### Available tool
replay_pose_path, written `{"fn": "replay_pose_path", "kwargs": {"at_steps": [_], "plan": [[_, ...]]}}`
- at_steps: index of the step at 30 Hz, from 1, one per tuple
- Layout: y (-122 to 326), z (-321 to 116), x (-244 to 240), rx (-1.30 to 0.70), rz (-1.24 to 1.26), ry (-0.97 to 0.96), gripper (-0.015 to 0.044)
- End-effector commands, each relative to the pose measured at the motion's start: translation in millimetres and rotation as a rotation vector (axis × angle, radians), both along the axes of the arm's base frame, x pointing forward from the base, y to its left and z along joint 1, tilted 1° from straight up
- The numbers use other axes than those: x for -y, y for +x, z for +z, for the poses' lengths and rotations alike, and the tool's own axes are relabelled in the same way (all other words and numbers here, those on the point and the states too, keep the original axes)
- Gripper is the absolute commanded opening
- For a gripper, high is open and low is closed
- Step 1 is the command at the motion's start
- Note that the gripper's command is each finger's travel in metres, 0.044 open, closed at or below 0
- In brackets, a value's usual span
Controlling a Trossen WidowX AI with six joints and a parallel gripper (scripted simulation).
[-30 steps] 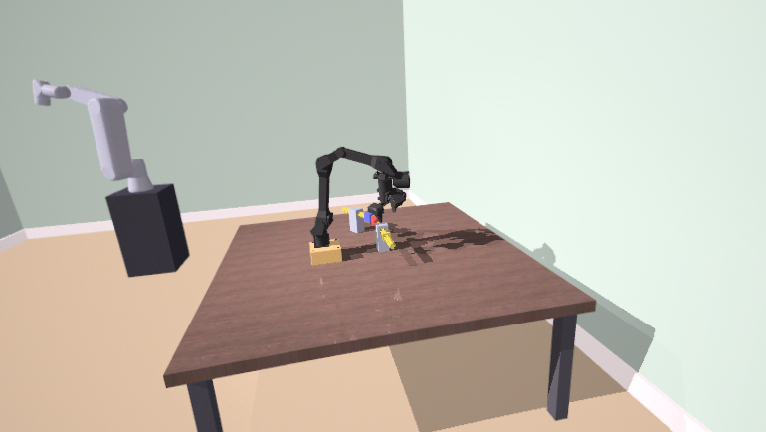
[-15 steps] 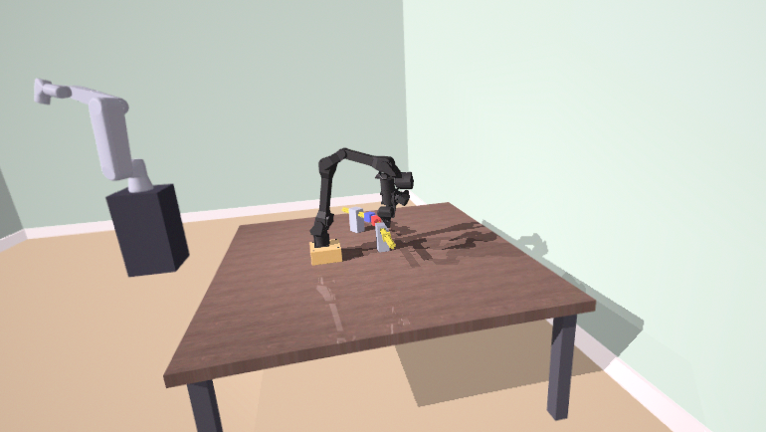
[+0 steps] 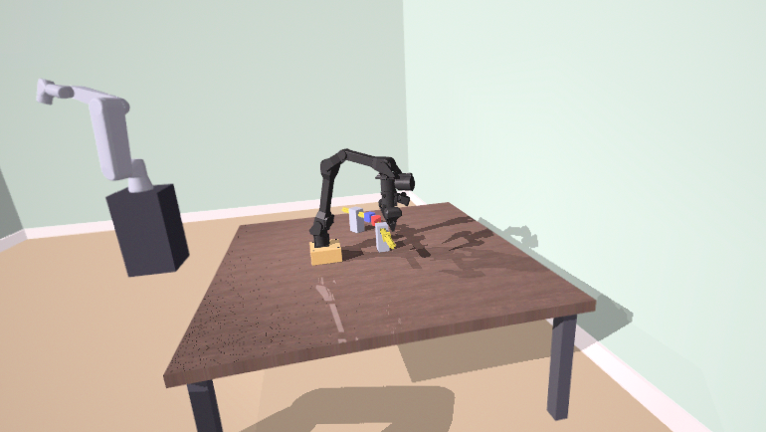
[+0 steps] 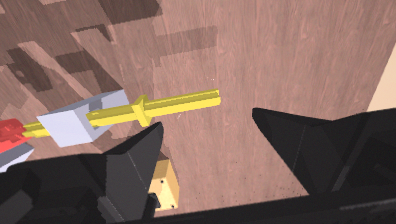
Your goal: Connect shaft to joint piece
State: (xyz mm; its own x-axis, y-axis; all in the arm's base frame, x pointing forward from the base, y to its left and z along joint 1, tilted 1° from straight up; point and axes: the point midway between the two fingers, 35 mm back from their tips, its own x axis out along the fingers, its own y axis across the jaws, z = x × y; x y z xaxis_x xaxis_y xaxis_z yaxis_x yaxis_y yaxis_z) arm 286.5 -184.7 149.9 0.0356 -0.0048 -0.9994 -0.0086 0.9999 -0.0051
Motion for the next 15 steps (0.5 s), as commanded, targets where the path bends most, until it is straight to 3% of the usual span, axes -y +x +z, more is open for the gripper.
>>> {"fn": "replay_pose_path", "kwargs": {"at_steps": [1, 15], "plan": [[0, -4, 3, -0.017, 0.033, -0.004, 0.0440], [1, -22, 5, 0.022, -0.359, 0.018, 0.0440]]}}
